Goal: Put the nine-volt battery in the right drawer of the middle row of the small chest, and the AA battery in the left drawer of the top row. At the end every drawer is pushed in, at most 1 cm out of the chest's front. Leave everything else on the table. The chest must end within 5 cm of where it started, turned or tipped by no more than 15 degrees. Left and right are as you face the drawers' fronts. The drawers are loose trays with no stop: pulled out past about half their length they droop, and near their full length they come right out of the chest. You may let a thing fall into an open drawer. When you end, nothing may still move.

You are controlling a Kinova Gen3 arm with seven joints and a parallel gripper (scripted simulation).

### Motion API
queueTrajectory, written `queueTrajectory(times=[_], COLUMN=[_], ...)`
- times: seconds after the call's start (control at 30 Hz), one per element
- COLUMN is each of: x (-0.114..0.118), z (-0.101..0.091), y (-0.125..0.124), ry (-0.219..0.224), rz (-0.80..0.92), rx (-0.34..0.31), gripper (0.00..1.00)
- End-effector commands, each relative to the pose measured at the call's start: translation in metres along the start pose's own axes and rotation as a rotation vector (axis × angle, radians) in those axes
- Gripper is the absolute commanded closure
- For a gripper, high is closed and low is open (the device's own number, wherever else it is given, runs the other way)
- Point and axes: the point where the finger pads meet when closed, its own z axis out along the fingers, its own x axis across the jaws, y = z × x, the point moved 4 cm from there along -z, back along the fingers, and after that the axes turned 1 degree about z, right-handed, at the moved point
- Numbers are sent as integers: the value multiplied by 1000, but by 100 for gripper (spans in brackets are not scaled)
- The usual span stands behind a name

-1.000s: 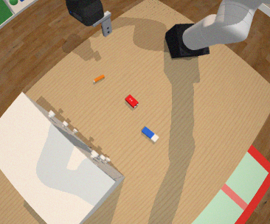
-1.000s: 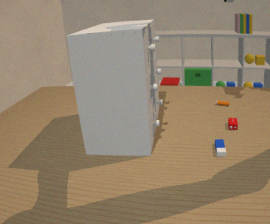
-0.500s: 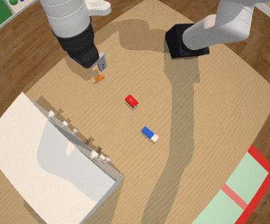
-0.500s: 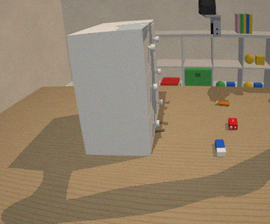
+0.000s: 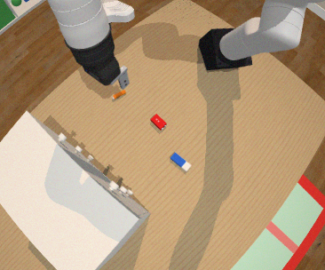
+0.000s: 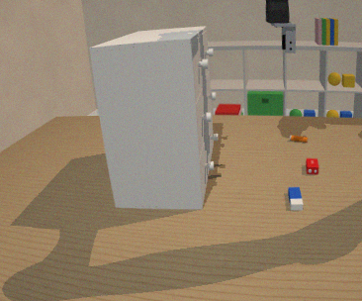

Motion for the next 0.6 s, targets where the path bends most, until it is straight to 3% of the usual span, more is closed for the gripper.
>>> queueTrajectory(times=[0.0,0.57], x=[0,0], z=[0,11], y=[-1,2], ry=[0,2], rz=[2,2], rx=[-8,-141], gripper=[0,0])
